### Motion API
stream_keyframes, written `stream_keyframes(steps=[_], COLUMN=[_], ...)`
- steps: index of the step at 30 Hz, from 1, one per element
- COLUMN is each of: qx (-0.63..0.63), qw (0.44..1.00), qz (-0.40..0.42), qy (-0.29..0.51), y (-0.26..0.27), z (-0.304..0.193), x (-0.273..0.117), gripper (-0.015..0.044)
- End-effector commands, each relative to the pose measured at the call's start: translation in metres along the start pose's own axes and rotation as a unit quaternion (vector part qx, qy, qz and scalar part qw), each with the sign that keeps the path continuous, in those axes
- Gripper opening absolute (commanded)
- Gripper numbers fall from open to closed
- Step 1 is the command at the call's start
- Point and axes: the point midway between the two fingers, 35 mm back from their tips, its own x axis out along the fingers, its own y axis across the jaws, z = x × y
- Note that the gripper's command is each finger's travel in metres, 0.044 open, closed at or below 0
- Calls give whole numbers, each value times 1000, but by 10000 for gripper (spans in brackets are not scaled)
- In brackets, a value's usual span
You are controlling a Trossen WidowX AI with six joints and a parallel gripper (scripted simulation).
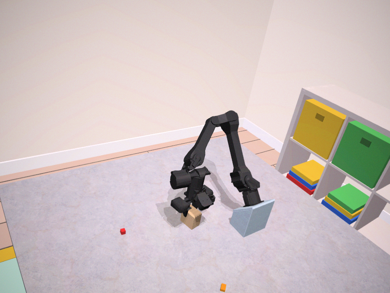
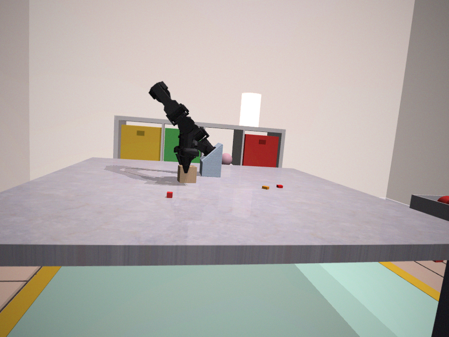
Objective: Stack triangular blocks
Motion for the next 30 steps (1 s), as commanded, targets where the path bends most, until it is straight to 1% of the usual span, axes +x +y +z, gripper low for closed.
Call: stream_keyframes(steps=[1,27,30], qx=[-2,-2,1], qw=[1000,1000,1000], qz=[0,0,-1], qy=[2,2,1], y=[0,0,0], z=[0,0,0], x=[1,2,1], gripper=[0,0,79])
